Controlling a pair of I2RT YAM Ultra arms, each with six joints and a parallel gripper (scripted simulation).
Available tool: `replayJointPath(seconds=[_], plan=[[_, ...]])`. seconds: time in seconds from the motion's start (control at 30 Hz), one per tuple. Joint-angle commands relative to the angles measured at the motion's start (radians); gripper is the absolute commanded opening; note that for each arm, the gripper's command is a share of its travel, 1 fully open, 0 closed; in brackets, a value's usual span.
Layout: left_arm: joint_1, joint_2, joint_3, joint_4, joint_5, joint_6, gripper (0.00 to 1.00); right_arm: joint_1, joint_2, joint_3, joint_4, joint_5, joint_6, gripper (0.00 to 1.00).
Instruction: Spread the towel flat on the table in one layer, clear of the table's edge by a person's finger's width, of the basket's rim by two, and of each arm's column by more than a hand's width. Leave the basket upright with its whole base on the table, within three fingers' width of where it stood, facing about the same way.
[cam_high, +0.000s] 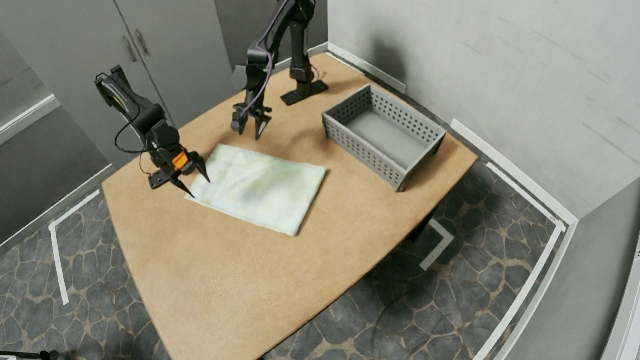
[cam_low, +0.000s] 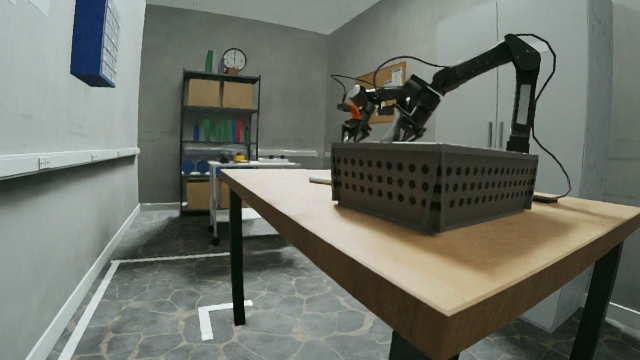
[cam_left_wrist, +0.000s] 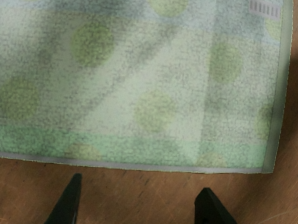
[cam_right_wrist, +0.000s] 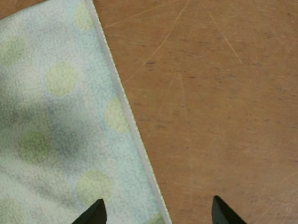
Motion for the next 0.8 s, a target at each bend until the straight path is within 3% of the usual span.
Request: replayJointPath(seconds=[0.0, 0.2, 0.23, 0.43, 0.57, 0.77], plan=[[-0.003, 0.005, 0.039, -0.012, 0.0, 0.0, 0.64, 0.014, 0.005, 0.034, 0.004, 0.001, 0.001, 0.64], [-0.003, 0.005, 0.039, -0.012, 0.0, 0.0, 0.64, 0.014, 0.005, 0.034, 0.004, 0.001, 0.001, 0.64], [0.029, 0.015, 0.031, -0.004, 0.002, -0.021, 0.34, 0.044, 0.016, 0.038, -0.039, 0.022, 0.012, 0.34], [0.145, 0.036, -0.034, 0.005, 0.007, -0.109, 0.34, 0.236, 0.046, 0.069, -0.2, 0.092, 0.066, 0.34], [0.186, 0.052, -0.035, 0.0, 0.012, -0.136, 0.34, 0.307, 0.069, 0.082, -0.248, 0.11, 0.098, 0.34], [0.313, 0.12, 0.02, -0.003, 0.01, -0.209, 0.34, 0.527, 0.175, 0.124, -0.372, 0.128, 0.218, 0.34]])
